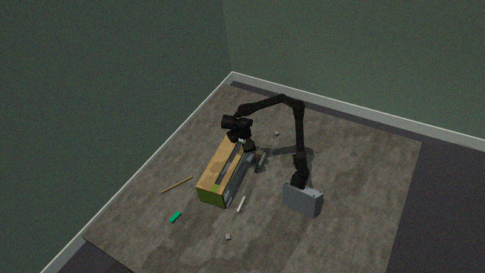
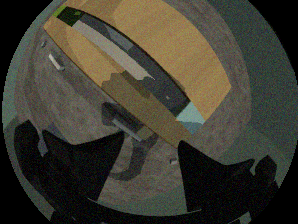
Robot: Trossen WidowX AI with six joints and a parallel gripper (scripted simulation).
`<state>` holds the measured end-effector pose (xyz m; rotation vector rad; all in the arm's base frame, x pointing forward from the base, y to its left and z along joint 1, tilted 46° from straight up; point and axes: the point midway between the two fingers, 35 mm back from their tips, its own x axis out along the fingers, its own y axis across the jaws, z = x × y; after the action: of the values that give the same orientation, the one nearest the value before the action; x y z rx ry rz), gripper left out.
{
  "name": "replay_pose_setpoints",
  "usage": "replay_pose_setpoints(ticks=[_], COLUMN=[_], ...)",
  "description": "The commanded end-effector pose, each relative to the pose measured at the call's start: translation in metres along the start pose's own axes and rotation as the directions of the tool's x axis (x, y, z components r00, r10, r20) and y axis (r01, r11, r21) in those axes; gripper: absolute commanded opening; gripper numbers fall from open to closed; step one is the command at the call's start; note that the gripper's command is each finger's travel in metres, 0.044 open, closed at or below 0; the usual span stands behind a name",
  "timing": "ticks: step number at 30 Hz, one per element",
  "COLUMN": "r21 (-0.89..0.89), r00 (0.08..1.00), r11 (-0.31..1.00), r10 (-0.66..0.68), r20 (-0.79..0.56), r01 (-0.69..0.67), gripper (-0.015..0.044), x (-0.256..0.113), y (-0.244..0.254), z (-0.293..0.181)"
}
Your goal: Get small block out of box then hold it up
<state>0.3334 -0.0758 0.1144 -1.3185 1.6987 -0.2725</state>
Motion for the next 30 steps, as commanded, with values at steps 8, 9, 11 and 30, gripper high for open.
replay_pose_setpoints(ticks=[8, 9, 11, 30], r21=[0.983, 0.985, 0.977, 0.257], r00=[0.984, 0.983, 0.981, 0.950], r11=[0.066, 0.004, -0.120, -0.964], r10=[0.061, 0.061, 0.060, 0.022], r20=[0.167, 0.173, 0.186, 0.312], r01=[-0.171, -0.174, -0.178, -0.062], gripper=[0.0285, 0.0285, 0.0285, 0.0285], x=[0.005, 0.005, 0.005, 0.004], y=[-0.007, -0.007, -0.008, -0.018], z=[-0.030, -0.031, -0.033, -0.053])
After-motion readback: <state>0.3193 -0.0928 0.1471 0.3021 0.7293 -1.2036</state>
